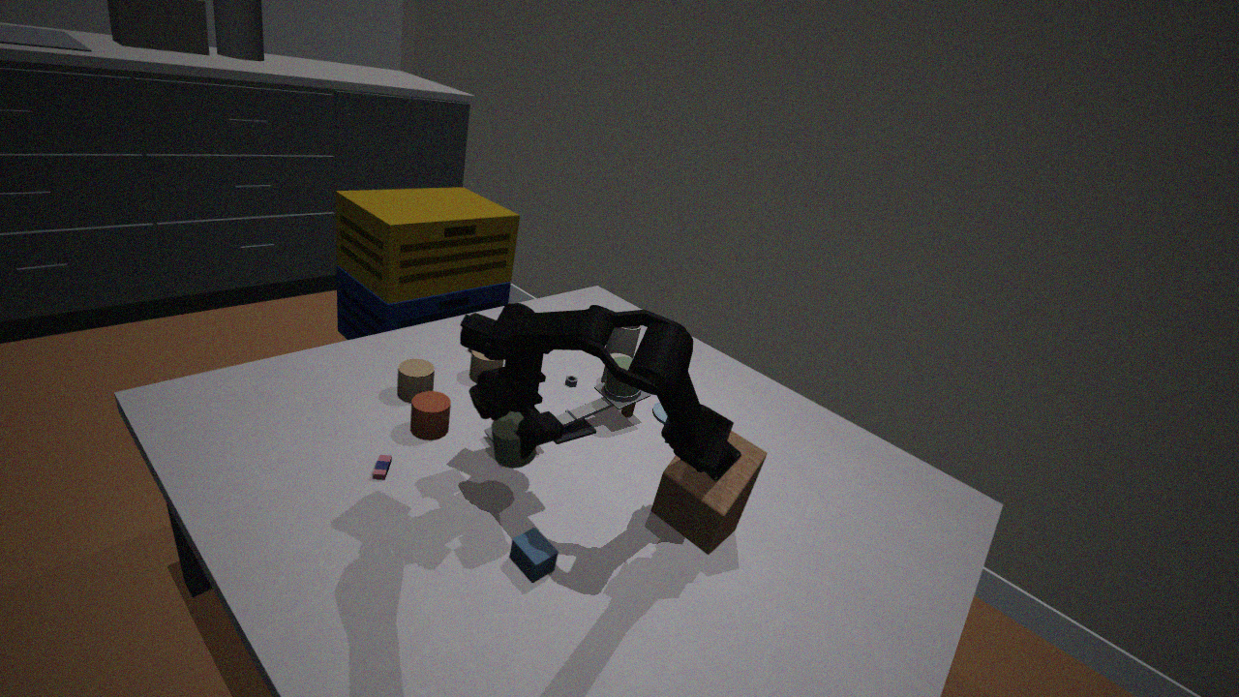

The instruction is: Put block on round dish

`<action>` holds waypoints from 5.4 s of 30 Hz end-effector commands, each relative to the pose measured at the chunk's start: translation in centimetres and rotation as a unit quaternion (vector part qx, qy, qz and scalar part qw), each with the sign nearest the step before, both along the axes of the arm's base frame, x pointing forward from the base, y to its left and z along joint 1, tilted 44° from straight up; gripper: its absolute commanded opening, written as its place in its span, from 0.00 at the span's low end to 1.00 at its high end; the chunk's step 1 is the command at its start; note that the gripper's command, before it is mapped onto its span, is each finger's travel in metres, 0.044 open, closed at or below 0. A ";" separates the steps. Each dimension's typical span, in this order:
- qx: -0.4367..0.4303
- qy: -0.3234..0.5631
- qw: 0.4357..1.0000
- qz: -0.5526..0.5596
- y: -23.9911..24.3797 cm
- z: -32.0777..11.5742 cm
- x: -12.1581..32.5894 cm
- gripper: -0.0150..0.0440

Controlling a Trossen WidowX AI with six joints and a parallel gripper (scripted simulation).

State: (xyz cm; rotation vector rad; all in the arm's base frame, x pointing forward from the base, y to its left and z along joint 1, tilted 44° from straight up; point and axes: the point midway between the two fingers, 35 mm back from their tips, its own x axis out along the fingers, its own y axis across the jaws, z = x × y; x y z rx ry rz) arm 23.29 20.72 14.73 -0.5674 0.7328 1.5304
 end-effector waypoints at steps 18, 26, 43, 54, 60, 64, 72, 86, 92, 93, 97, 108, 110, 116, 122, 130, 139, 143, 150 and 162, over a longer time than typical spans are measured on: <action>0.012 0.000 1.000 -0.005 4.3 -2.5 -4.6 0.25; 0.012 0.000 1.000 -0.005 4.6 -2.7 -4.6 0.25; 0.013 0.000 1.000 -0.003 5.4 -3.5 -4.7 0.52; 0.012 0.000 1.000 -0.003 4.5 -2.6 -4.5 1.00; 0.011 0.000 1.000 -0.005 1.6 0.3 -4.3 1.00; 0.011 0.000 1.000 -0.005 1.6 0.3 -4.3 1.00; -0.008 -0.007 0.998 -0.067 -0.6 0.4 -1.9 0.69; -0.022 0.148 0.964 -0.222 -0.9 -0.3 -0.1 0.69; -0.029 0.218 0.931 -0.291 -1.0 -0.6 0.8 0.69; -0.030 0.229 0.925 -0.302 -1.1 -0.7 0.9 0.69; -0.034 0.274 0.897 -0.346 -1.2 -1.0 1.5 0.69; -0.048 0.387 0.797 -0.461 -1.7 -1.9 3.2 0.69; -0.050 0.406 0.775 -0.481 -1.8 -2.1 3.5 0.69; -0.057 0.460 0.706 -0.535 -2.2 -2.6 4.4 0.69; -0.063 0.512 0.629 -0.582 -2.5 -3.1 5.2 0.69; -0.069 0.571 0.515 -0.635 -2.9 -3.9 6.3 0.69; -0.077 0.625 0.376 -0.680 -3.5 -4.7 7.5 0.69; -0.080 0.644 0.310 -0.694 -3.7 -5.1 8.0 0.69; -0.086 0.668 0.204 -0.710 -4.1 -5.7 8.8 0.69; -0.086 0.669 0.201 -0.710 -3.2 -6.7 8.7 0.69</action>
